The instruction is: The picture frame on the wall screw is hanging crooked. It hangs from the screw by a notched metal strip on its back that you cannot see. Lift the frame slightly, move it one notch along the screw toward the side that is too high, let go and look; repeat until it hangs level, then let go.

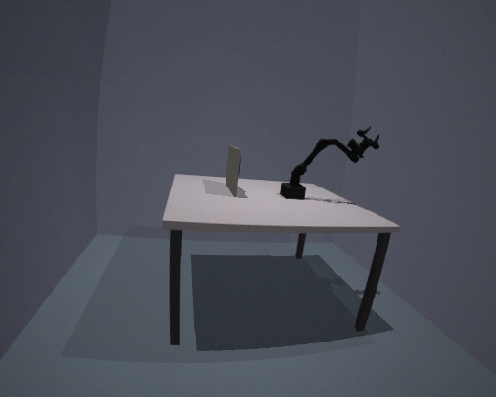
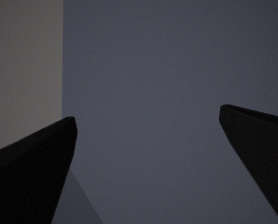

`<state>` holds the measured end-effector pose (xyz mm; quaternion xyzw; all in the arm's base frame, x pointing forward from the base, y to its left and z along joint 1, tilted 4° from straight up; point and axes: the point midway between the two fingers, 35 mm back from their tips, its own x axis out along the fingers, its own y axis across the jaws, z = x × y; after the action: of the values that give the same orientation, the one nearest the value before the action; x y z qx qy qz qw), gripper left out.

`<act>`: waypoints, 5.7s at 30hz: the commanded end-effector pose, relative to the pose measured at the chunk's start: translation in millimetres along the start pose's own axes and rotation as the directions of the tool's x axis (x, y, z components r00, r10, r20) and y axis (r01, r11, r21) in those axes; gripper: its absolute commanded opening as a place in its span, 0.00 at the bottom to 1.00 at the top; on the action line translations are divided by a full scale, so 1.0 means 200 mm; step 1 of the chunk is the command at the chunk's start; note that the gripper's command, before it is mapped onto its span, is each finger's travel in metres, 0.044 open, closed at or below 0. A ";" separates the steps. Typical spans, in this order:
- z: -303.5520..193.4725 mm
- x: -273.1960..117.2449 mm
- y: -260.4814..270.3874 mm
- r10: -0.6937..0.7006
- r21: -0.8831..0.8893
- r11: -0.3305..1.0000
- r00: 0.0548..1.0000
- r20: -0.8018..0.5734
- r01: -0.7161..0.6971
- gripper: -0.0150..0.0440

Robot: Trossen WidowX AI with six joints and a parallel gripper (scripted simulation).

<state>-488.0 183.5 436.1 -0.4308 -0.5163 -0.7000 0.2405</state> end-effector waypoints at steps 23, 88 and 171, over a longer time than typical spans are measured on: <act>1.61 -0.66 0.41 -0.205 -0.364 0.874 0.924 0.324 0.321 0.69; -0.27 -3.13 2.88 0.734 -0.159 0.541 -0.371 0.569 0.826 0.69; -0.70 -3.03 2.45 0.845 -0.296 0.534 -0.487 0.222 0.792 0.69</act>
<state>156.2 -185.8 160.2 -0.8282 0.0737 0.0236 -0.5551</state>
